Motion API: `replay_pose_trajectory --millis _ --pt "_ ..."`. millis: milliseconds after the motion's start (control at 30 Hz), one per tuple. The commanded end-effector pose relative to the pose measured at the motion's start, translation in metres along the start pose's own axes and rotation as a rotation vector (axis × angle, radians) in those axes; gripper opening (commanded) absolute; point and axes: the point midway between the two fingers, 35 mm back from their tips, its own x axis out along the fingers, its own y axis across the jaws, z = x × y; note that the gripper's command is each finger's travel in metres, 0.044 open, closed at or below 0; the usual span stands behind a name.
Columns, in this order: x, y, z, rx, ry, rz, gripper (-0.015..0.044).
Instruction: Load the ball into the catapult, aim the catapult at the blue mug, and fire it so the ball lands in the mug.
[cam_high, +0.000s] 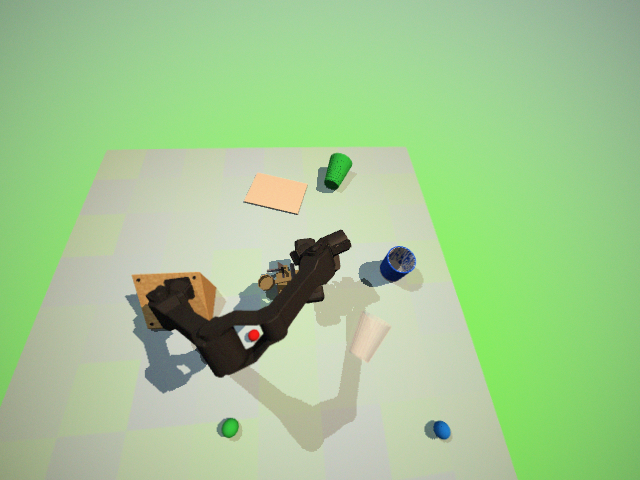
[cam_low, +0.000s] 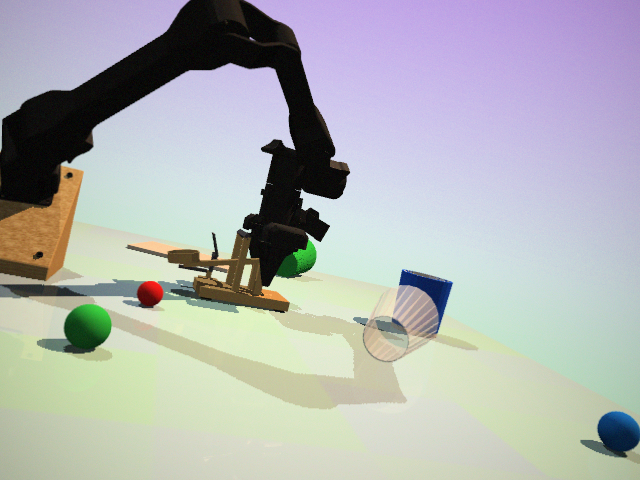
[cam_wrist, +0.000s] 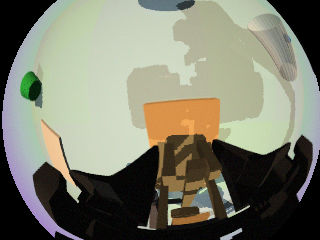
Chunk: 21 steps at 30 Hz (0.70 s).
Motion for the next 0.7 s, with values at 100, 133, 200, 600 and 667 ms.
replay_pose_trajectory --millis 100,133,200,600,667 --pt "0.000 0.000 0.000 0.001 0.000 0.000 0.0112" --pt "0.000 0.000 0.000 0.001 0.000 0.000 0.0105" --pt "0.000 0.000 0.000 0.001 0.000 0.000 0.0092" --pt "-0.046 0.000 0.001 -0.003 0.002 -0.001 0.0000" --pt "-0.043 0.000 0.001 -0.003 0.002 -0.001 0.0000"
